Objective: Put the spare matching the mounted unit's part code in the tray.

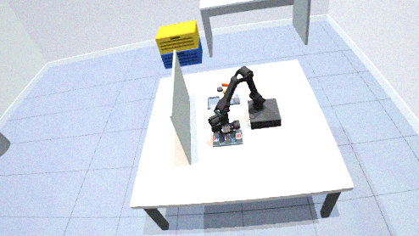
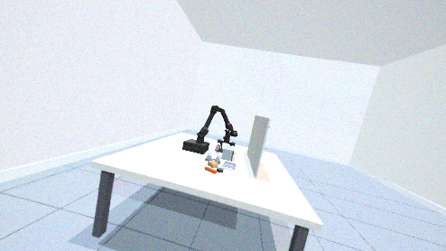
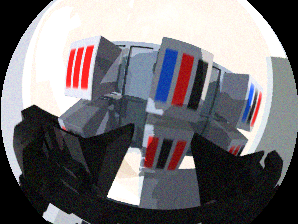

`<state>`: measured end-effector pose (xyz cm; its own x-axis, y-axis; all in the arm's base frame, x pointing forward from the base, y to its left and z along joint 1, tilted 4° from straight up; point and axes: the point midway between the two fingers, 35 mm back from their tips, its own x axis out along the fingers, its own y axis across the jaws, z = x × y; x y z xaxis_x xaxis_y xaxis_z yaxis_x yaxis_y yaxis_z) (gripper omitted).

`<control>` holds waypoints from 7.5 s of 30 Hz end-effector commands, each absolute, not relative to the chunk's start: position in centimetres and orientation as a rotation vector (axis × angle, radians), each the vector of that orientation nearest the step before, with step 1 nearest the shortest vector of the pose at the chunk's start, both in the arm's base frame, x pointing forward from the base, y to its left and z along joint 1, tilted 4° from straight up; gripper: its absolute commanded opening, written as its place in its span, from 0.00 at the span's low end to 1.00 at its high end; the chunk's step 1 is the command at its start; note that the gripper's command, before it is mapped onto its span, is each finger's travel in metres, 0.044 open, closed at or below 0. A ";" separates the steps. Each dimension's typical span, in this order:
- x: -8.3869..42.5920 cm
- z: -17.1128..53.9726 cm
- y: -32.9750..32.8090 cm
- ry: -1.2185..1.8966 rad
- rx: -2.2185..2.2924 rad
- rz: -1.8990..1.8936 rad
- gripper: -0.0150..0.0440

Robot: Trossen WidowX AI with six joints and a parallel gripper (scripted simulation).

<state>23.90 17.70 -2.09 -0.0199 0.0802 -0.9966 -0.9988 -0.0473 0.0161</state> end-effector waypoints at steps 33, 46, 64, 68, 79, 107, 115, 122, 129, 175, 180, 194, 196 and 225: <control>24.0 -0.5 17.6 1.144 -1.174 1.294 0.25; 24.1 5.4 17.2 1.138 -1.164 1.284 0.25; 23.8 12.9 16.9 1.147 -1.171 1.289 0.25; 24.6 12.9 16.2 1.149 -1.175 1.284 0.25; 28.8 12.7 11.6 1.163 -1.181 1.256 0.25; 35.2 11.8 -4.0 1.180 -1.183 1.240 0.25; 35.5 11.5 -9.2 1.177 -1.188 1.251 0.25; 35.1 11.1 -13.8 1.172 -1.191 1.261 0.25; 34.1 10.6 -18.5 1.165 -1.193 1.271 0.25; 34.3 6.5 -19.6 1.164 -1.194 1.273 0.25; 34.3 6.0 -19.6 1.163 -1.194 1.273 0.25; 34.4 4.6 -19.6 1.163 -1.194 1.273 0.25; 34.4 4.4 -19.6 1.163 -1.194 1.273 0.25; 34.4 1.5 -19.4 1.163 -1.194 1.273 0.25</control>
<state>34.43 -19.47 1.87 -0.0136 0.0491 -0.9987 -0.9991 -0.0411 0.0116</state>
